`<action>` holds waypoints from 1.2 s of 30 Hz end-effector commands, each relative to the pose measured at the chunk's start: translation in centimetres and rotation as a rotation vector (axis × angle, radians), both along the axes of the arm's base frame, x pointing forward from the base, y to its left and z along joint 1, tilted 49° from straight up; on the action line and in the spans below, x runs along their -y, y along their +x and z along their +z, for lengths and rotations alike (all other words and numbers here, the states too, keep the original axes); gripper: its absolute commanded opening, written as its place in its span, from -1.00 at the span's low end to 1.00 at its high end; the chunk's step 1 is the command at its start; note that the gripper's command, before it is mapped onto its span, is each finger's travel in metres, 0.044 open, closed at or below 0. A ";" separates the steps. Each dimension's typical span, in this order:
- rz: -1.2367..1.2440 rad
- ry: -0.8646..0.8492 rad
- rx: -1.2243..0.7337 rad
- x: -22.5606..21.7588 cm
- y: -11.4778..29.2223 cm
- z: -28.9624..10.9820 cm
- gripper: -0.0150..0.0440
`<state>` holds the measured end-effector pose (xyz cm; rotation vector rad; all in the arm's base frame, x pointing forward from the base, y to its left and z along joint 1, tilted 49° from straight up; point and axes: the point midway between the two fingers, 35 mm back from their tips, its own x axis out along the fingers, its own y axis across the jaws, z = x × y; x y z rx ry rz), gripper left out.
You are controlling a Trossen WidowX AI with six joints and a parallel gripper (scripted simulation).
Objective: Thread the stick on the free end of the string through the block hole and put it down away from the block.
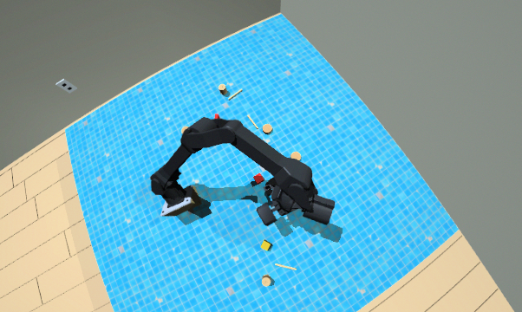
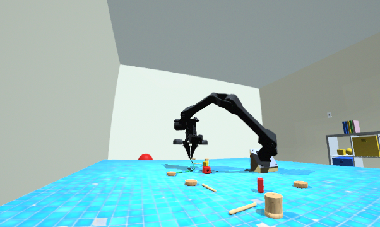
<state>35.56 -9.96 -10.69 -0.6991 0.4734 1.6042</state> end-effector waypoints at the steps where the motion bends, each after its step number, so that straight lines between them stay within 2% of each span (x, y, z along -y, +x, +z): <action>1: 0.005 0.002 0.005 0.3 0.2 -0.4 -0.49; 36: 0.004 -0.002 0.006 3.4 1.1 -3.7 -0.49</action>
